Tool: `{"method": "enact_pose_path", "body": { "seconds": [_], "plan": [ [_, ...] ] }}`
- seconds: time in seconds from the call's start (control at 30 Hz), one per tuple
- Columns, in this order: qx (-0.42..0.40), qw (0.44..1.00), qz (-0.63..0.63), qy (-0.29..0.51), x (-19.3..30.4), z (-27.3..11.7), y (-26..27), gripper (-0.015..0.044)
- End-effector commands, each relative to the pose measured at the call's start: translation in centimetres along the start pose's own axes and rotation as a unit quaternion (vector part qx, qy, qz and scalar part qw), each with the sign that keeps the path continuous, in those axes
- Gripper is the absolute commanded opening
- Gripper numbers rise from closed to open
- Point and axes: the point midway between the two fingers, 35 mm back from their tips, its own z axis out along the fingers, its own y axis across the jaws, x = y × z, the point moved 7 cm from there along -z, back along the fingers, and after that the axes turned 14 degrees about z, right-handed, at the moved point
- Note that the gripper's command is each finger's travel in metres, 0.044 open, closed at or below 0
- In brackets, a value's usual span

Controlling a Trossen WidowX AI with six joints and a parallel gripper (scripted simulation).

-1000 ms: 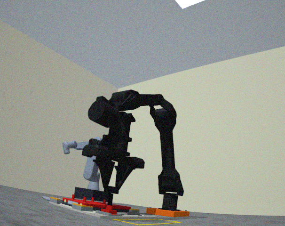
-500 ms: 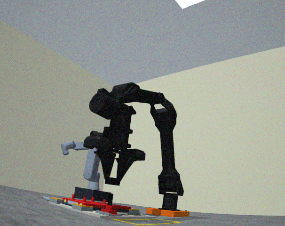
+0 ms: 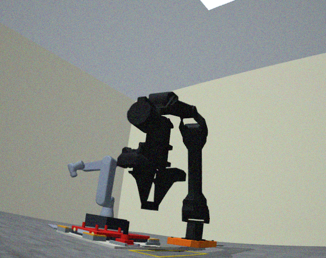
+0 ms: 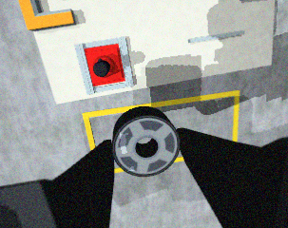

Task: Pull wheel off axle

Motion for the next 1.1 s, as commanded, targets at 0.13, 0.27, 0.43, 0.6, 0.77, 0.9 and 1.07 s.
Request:
{"method": "enact_pose_path", "body": {
  "seconds": [0.13, 0.27, 0.43, 0.6, 0.77, 0.9, 1.07],
  "plan": [
    [-0.001, 1.0, 0.002, 0.005, 3.2, -0.5, -4.1, 0.0],
    [-0.001, 1.0, 0.001, 0.006, 3.7, -0.6, -4.8, 0.0],
    [-0.001, 1.0, 0.001, 0.006, 3.7, 0.1, -4.8, 0.0],
    [-0.001, 1.0, 0.001, 0.006, 3.7, 1.4, -4.8, 0.0],
    [-0.001, 1.0, 0.001, 0.006, 3.8, 2.8, -4.7, 0.0],
    [-0.001, 1.0, 0.001, 0.006, 3.9, 4.8, -4.6, 0.0],
    [-0.001, 1.0, 0.001, 0.006, 3.9, 7.5, -4.6, 0.0]
  ]
}}
